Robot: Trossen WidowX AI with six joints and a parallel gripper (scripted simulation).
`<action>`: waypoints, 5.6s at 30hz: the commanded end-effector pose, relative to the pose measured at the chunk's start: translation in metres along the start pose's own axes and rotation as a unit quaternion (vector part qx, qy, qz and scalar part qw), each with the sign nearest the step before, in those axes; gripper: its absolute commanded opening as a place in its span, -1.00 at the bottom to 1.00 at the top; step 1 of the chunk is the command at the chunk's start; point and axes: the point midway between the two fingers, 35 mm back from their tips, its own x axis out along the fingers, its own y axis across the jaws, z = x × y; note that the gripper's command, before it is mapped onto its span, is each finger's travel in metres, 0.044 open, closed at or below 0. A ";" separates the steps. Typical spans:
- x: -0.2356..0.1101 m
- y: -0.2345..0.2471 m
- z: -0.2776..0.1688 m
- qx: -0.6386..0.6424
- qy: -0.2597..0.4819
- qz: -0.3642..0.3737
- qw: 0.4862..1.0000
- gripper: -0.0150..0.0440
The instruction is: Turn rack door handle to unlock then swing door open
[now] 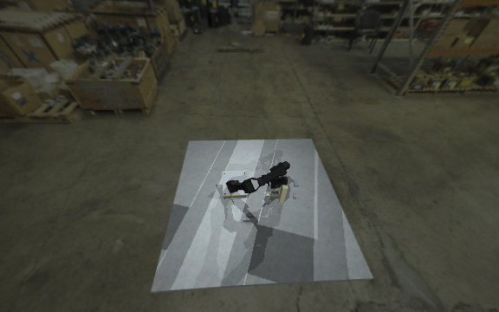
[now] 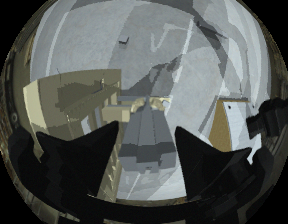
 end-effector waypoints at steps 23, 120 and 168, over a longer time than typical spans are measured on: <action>0.000 0.000 0.000 -0.595 0.001 0.000 0.803 0.51; 0.000 -0.023 -0.010 -0.996 0.001 0.001 0.089 -0.41; -0.001 -0.096 -0.078 -0.901 0.003 0.002 0.434 -0.41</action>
